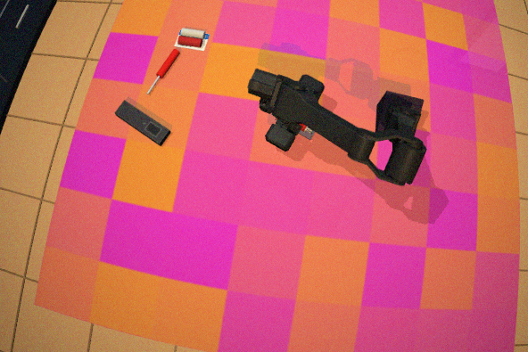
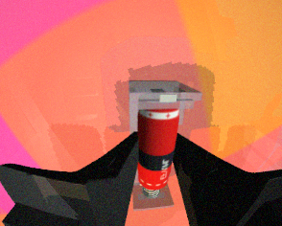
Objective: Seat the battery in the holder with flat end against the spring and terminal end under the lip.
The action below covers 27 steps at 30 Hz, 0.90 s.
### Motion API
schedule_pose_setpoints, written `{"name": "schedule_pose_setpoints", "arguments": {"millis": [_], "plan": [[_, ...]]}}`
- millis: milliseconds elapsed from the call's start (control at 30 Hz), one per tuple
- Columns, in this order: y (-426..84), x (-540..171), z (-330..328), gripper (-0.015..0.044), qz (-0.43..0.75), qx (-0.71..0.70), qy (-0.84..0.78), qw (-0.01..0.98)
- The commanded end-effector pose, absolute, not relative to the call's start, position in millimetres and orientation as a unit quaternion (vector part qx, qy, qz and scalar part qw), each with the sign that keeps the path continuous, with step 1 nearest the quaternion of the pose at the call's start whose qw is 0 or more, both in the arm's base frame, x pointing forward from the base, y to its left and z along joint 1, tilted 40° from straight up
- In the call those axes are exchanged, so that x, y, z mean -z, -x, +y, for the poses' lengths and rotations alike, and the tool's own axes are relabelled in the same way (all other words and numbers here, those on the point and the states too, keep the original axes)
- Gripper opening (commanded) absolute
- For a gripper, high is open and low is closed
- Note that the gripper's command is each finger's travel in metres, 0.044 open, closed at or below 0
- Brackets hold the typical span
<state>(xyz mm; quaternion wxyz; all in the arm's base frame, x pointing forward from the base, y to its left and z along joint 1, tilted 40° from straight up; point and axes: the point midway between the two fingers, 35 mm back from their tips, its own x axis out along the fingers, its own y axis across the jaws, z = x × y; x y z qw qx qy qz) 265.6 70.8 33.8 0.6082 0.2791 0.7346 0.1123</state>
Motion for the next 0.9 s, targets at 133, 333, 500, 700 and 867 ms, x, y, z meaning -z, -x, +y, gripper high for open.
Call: {"name": "schedule_pose_setpoints", "arguments": {"millis": [133, 333, 500, 700, 867], "plan": [[-266.9, -34.4, 70.5, 0.0084, 0.734, -0.114, -0.278, 0.609], [-266.9, -34.1, 70.8, 0.0137, 0.734, -0.114, -0.278, 0.609], [-266.9, -35.1, 69.9, 0.0186, 0.734, -0.114, -0.278, 0.609], [-266.9, -44.1, 62.4, 0.0186, 0.735, -0.113, -0.279, 0.608], [-266.9, -45.5, 61.2, 0.0186, 0.735, -0.113, -0.279, 0.608]]}}
